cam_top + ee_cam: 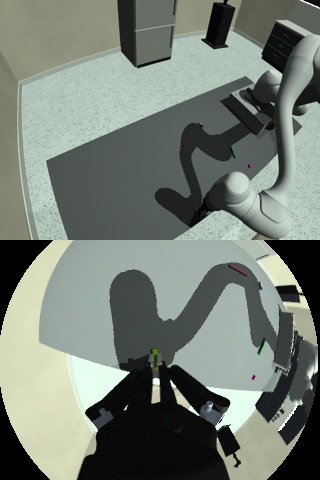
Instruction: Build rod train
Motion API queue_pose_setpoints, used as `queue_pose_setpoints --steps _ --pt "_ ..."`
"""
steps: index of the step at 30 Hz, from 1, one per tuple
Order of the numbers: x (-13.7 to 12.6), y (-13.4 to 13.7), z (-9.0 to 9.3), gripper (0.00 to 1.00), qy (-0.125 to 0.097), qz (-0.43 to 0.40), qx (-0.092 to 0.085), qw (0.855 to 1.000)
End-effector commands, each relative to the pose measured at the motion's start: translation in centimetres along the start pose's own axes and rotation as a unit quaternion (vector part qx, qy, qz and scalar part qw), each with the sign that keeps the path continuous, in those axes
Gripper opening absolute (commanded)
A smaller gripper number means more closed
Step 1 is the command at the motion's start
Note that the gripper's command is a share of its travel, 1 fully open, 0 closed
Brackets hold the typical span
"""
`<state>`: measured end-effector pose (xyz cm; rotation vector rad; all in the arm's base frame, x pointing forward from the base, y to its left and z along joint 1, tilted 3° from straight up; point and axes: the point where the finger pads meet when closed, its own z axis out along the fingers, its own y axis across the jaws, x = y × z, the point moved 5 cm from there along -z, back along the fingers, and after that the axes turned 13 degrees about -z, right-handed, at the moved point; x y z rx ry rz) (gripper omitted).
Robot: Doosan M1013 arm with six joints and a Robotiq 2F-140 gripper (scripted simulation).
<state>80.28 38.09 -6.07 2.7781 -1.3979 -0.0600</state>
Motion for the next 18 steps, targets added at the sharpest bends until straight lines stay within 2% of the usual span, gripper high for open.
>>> queue_pose_setpoints --steps 1,18 --pt "-0.20 -0.08 0.31 0.12 -0.002 0.001 0.002 1.000" --pt "-0.20 -0.08 -0.01 0.12 -0.002 0.001 0.002 1.000"
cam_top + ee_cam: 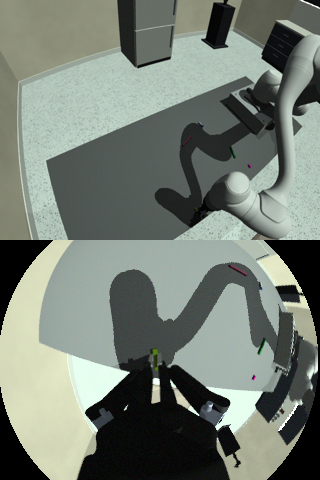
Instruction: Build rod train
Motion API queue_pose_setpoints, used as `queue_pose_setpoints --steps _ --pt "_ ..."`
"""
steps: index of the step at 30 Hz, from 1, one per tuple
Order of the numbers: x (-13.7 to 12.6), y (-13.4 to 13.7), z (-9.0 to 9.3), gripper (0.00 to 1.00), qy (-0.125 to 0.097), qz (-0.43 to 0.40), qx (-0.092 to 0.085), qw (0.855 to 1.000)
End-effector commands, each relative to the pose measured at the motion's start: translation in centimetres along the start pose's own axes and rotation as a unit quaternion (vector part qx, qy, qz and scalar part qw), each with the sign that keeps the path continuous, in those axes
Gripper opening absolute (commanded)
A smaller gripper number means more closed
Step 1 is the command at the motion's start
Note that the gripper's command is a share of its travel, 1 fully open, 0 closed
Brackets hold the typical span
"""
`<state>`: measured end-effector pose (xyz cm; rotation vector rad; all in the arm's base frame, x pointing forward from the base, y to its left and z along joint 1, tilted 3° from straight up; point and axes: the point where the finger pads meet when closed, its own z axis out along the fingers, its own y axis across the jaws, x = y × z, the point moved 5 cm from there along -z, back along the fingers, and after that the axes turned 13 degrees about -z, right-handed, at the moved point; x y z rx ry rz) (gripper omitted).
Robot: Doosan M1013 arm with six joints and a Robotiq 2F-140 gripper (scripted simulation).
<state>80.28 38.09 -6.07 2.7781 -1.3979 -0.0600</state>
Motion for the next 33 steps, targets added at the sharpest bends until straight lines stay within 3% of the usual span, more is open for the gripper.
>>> queue_pose_setpoints --steps 1,6,17,33 --pt "-0.2 -0.1 0.0 0.12 -0.002 0.001 0.002 1.000" --pt "-0.2 -0.1 -1.6 0.12 -0.002 0.001 0.002 1.000" --pt "-0.2 0.0 -9.0 0.12 -0.002 0.001 0.002 1.000" --pt "-0.1 0.0 -9.7 0.12 -0.002 0.001 0.002 1.000"
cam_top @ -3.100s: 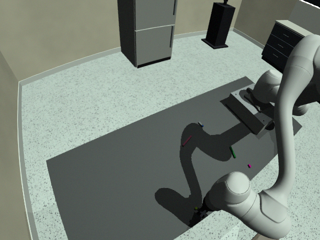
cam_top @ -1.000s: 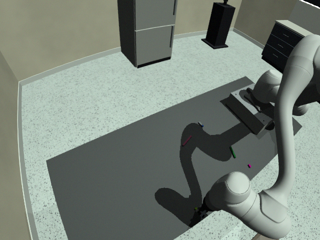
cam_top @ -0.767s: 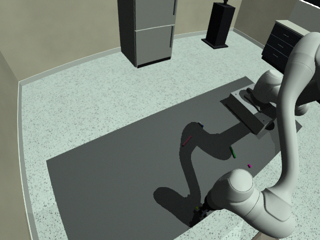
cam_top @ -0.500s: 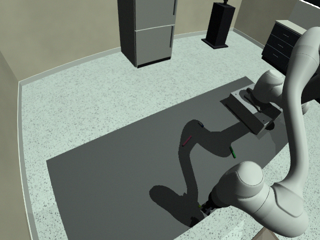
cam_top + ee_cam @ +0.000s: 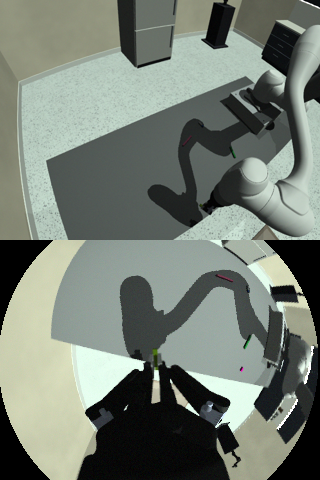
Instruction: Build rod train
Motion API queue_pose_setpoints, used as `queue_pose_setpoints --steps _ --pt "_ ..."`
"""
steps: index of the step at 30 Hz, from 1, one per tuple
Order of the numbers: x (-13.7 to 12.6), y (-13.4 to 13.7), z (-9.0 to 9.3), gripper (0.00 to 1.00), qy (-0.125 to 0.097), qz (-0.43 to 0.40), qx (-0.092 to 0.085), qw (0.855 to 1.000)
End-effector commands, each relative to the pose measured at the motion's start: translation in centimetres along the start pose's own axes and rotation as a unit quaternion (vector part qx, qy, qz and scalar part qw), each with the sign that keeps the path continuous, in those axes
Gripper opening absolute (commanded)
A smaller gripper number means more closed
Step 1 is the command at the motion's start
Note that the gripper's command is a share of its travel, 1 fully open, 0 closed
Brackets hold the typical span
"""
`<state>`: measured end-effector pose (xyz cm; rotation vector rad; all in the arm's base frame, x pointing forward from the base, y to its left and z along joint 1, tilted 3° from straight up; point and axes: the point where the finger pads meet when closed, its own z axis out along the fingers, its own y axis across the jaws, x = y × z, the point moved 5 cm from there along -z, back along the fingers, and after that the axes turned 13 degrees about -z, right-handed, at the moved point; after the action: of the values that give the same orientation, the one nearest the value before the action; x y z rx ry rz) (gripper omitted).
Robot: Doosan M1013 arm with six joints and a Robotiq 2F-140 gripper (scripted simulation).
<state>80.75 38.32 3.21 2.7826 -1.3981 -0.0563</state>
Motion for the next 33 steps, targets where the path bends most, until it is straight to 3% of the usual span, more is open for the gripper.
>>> queue_pose_setpoints --steps 1,4,6,11,18,20,21,33 --pt "0.2 0.3 -0.4 0.12 -0.002 0.002 -0.001 1.000" --pt "0.8 0.8 -0.5 0.12 -0.002 0.004 -0.001 1.000" --pt "3.3 3.0 -0.8 0.12 -0.001 0.013 -0.001 1.000" --pt "6.5 6.2 -1.1 0.12 -0.001 0.025 0.000 1.000" --pt "10.6 10.9 -1.5 0.12 -0.001 0.041 0.000 0.999" --pt "10.6 10.9 -1.5 0.12 -0.001 0.041 0.000 0.999" --pt "11.9 12.7 -1.6 0.12 -0.001 0.047 0.000 0.999" --pt "17.3 21.8 -2.0 0.12 0.000 0.076 0.000 0.997"
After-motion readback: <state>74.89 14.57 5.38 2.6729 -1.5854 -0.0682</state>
